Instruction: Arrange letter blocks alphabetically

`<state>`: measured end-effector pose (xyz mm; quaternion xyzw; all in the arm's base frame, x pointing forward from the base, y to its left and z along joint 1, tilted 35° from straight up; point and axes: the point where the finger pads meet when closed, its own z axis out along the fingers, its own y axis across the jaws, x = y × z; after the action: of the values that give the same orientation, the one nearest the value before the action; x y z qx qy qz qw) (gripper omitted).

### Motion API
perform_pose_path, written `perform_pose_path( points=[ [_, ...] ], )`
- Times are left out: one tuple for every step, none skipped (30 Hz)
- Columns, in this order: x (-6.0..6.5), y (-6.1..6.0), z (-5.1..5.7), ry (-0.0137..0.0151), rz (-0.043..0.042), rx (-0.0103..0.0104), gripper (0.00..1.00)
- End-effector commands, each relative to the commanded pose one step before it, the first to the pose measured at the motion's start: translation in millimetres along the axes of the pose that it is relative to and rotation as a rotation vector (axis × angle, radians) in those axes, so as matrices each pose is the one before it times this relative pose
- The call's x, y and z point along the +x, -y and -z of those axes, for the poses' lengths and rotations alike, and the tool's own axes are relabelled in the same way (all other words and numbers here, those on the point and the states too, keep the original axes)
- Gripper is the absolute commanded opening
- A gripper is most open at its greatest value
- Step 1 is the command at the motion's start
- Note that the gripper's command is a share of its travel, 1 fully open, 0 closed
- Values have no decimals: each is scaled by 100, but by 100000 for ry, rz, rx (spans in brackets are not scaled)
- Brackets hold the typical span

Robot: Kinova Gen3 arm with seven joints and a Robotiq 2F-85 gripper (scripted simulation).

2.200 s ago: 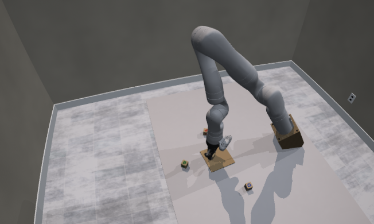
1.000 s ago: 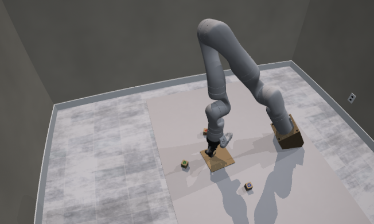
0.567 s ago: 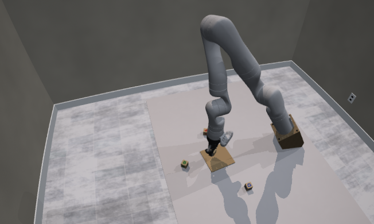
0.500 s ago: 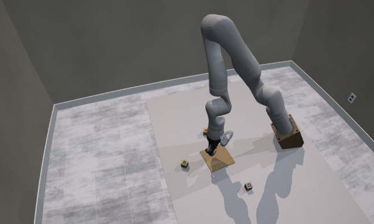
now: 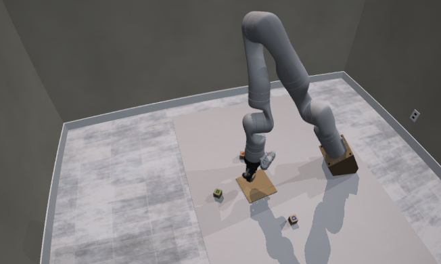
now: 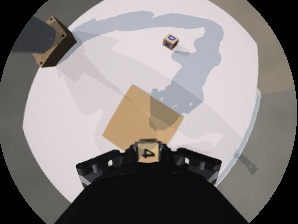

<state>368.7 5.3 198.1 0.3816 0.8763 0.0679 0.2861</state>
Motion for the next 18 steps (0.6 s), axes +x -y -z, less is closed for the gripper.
perform_pose_path(
  points=[
    [-153, -285, 524, 379, -190, -1083, 26],
    [-1, 0, 128, 3, 0, 1, 26],
    [3, 0, 127, -8, 1, -2, 26],
    [2, 0, 127, -6, 1, -2, 26],
    [-4, 0, 130, 13, -1, 3, 26],
    [-1, 0, 129, 2, 0, 0, 26],
    [3, 0, 127, -9, 1, -2, 26],
    [1, 0, 128, -3, 0, -1, 26],
    [-4, 0, 130, 12, -1, 3, 26],
    [0, 0, 128, 0, 0, 0, 26],
    [0, 0, 0, 0, 0, 0, 26],
    [0, 0, 0, 0, 0, 0, 26],
    [3, 0, 125, -11, 1, -2, 26],
    [0, 0, 127, -1, 0, 0, 26],
    [-4, 0, 129, 11, -1, 2, 26],
    [0, 0, 126, 0, 0, 0, 26],
    [3, 0, 123, -11, 1, -2, 26],
    [0, 0, 124, 0, 0, 0, 26]
  ],
)
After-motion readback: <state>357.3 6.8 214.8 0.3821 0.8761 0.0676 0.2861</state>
